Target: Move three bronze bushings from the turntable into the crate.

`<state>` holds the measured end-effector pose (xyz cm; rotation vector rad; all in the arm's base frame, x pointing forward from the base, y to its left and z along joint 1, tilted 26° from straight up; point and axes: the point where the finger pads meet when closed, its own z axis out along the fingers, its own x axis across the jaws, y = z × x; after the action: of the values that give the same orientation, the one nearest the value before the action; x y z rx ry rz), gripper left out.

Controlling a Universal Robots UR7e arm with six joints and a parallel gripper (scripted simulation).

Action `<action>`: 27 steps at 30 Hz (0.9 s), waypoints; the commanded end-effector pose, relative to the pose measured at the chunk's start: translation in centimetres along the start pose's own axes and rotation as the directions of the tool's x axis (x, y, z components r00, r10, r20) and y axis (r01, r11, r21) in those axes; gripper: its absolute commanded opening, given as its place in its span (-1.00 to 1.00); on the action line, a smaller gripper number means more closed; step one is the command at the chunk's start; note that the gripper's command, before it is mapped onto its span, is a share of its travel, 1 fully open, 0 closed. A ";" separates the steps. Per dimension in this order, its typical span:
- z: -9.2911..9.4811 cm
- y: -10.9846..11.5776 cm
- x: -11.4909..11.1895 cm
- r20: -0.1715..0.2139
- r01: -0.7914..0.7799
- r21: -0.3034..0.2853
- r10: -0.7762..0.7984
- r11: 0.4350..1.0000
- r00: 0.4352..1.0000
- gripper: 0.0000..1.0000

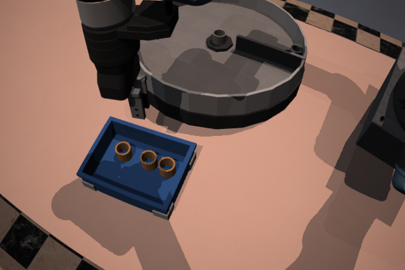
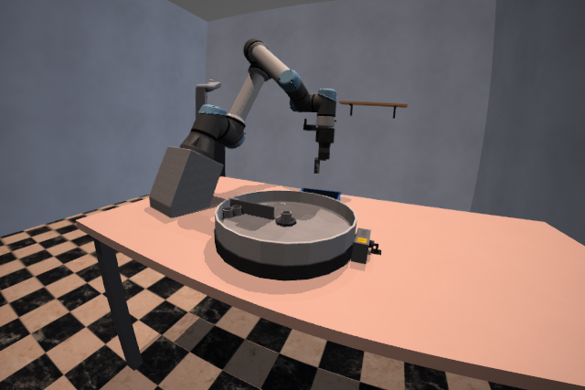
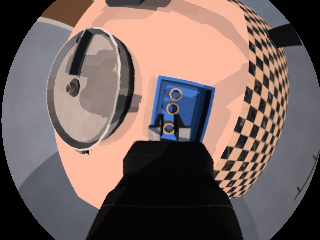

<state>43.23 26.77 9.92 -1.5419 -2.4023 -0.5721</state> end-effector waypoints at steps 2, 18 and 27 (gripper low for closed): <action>0.0 0.0 0.0 0.000 0.000 -0.001 0.000 1.000 1.000 -0.16; 0.0 0.0 0.0 0.000 0.000 -0.001 0.000 1.000 1.000 1.00; 0.0 0.0 0.0 0.000 0.000 -0.001 0.000 1.000 1.000 1.00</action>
<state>43.23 26.77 9.92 -1.5419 -2.4023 -0.5721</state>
